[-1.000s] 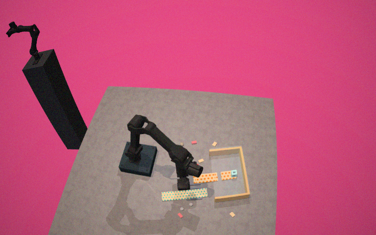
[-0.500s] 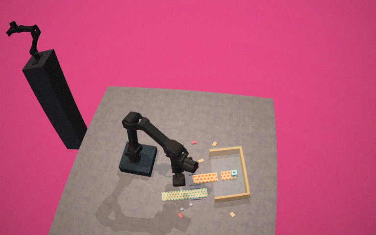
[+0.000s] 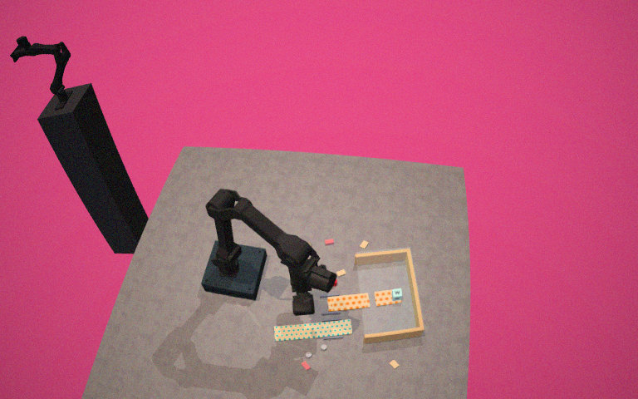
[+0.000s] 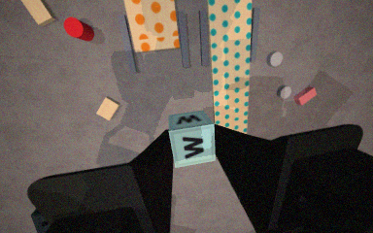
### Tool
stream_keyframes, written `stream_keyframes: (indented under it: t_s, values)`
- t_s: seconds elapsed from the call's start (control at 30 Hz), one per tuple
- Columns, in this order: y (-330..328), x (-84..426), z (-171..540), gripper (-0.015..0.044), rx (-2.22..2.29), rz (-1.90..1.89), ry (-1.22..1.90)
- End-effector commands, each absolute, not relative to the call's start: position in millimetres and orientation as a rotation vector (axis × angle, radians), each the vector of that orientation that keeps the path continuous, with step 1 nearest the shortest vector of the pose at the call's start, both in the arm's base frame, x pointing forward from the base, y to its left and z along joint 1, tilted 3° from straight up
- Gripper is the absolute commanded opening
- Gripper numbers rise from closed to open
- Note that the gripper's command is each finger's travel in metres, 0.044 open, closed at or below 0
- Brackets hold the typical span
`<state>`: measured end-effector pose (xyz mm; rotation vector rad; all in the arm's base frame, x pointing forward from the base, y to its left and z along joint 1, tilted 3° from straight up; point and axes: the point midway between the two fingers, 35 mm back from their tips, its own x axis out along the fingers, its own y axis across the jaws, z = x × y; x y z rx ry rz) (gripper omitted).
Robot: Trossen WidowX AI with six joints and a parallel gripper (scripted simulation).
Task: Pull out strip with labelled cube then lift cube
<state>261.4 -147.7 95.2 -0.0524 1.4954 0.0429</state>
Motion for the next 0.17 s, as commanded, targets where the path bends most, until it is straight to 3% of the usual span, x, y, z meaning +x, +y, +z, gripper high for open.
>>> stream_keyframes:
  t_s: [0.0, 0.13]
  values:
    - [-148.1, 261.0, 95.9, 0.0, -0.058, 0.043, 1.497]
    - [-148.1, 261.0, 95.9, 0.0, -0.058, 0.043, 1.497]
